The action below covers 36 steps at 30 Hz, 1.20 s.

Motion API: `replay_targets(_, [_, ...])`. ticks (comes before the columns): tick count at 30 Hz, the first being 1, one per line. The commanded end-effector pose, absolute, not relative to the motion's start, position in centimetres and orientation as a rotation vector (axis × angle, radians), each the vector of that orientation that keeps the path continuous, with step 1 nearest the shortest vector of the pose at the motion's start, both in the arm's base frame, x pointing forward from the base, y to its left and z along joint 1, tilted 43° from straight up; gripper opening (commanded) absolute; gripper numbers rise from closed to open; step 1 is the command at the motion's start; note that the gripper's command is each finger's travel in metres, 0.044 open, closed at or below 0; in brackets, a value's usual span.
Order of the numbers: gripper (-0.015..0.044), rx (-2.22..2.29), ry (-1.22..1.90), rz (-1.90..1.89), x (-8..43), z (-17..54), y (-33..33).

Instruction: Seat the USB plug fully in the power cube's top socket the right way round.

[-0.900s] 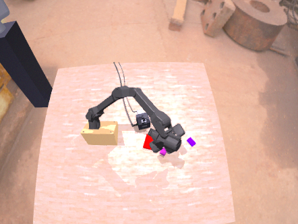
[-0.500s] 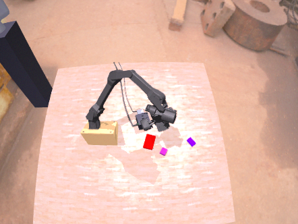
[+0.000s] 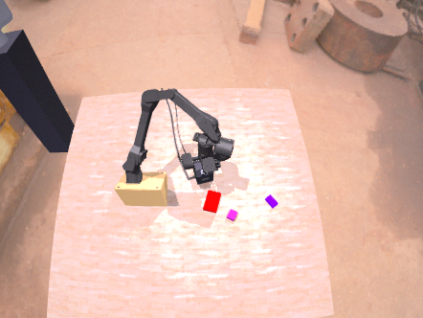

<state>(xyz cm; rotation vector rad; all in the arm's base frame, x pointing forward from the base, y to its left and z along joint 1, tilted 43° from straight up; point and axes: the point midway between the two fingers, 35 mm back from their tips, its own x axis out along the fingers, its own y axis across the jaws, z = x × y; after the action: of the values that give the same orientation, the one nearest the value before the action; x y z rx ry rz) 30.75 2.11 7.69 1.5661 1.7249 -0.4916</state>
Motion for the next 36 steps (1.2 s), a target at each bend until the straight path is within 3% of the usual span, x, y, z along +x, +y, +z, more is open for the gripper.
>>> replay_targets(1, [0.044, 1.564, 1.721, -0.497, 30.7, 7.6, 2.3])
replay_targets(31, [0.044, 1.565, 1.722, -0.496, 30.8, 5.6, 4.1])
replay_targets(36, [0.0309, 1.558, 1.722, -0.494, 30.8, 5.7, 4.0])
